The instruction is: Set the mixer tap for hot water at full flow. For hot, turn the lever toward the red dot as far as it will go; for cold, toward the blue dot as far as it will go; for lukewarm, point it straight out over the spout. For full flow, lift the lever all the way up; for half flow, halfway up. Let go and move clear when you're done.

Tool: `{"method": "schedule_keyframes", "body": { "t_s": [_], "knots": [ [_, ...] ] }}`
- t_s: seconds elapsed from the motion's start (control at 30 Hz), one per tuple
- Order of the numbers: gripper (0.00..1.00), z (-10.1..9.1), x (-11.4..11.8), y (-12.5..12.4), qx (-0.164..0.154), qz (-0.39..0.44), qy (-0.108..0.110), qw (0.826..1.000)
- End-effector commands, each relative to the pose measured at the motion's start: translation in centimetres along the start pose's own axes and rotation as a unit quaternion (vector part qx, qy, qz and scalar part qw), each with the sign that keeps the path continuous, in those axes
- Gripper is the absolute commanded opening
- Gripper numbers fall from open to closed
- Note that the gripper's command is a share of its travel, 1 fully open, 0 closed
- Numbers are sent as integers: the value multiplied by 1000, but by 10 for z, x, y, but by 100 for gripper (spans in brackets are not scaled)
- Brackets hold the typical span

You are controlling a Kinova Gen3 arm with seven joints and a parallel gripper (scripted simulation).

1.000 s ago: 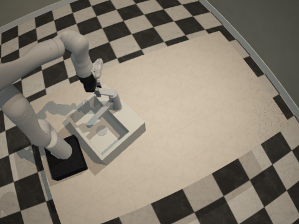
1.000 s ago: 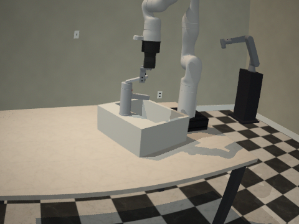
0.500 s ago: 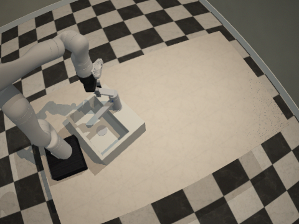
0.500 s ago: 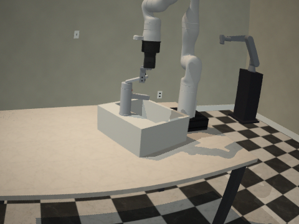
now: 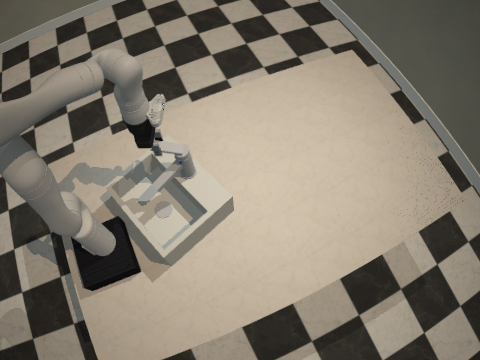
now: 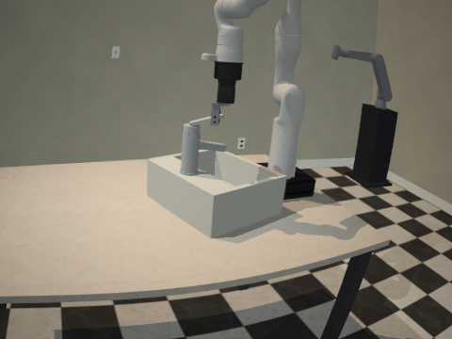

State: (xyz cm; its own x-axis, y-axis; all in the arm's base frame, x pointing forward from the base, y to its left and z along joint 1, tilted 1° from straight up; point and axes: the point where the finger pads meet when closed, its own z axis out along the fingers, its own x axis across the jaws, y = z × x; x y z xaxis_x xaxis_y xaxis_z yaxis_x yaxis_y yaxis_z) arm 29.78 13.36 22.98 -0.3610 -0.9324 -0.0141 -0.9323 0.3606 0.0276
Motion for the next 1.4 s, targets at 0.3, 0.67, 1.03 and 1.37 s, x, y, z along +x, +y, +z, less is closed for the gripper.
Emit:
{"method": "schedule_keyframes", "body": {
  "t_s": [0.3,0.67,1.03,1.37],
  "knots": [
    [100,-6,-1,-4,9,2,-3,1000],
    [100,-6,-1,-4,9,2,-3,1000],
    [100,-6,-1,-4,9,2,-3,1000],
    [100,-6,-1,-4,9,2,-3,1000]
  ]
}}
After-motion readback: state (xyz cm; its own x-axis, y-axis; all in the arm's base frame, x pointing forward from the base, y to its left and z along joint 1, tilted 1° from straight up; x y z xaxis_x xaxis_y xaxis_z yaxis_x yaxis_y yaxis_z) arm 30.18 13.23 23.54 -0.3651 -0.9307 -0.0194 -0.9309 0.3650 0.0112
